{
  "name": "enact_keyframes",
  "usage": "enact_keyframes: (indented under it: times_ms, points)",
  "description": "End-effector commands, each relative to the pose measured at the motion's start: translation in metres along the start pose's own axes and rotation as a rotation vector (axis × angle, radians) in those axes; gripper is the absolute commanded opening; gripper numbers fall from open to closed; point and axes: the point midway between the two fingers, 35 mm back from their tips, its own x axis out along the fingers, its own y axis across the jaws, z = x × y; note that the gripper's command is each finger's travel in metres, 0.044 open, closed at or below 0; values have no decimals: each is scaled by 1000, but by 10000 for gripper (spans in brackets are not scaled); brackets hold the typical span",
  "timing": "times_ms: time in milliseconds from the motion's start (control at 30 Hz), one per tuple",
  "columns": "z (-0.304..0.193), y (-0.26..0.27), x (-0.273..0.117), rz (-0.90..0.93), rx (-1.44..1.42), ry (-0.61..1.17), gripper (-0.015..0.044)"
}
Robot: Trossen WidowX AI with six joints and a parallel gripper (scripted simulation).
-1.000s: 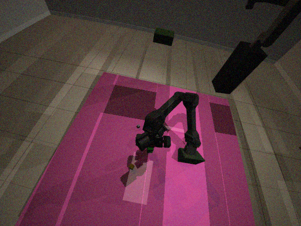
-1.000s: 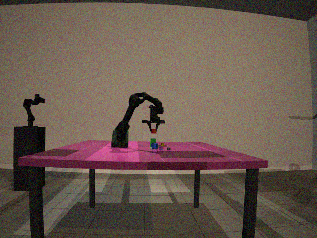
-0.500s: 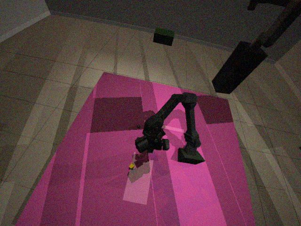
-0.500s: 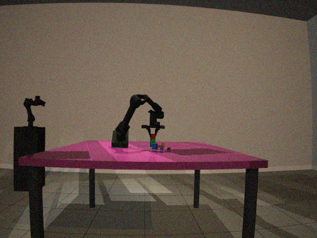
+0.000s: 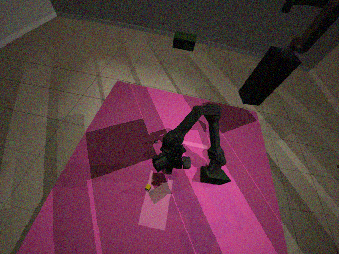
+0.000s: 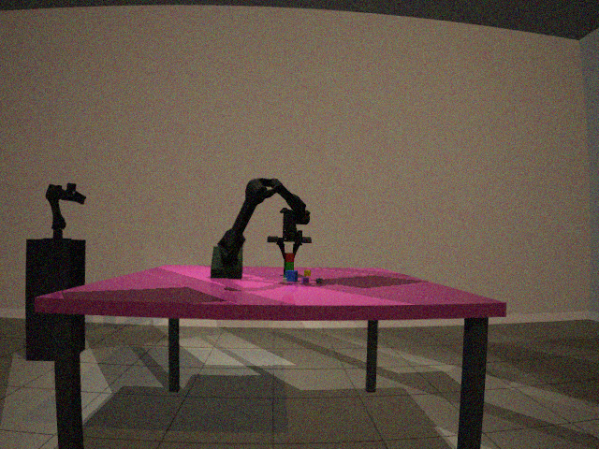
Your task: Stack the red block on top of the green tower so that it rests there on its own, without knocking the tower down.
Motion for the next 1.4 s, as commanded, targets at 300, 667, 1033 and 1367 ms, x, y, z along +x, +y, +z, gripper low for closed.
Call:
enact_keyframes:
  times_ms: [300, 667, 1033, 1367]
  points:
    - [0, 1, 0, 4, -3, -5, 0]
    - [0, 0, 0, 1, 0, 0, 262]
    - [0, 0, 0, 1, 0, 0, 440]
    - [0, 0, 0, 1, 0, 0, 440]
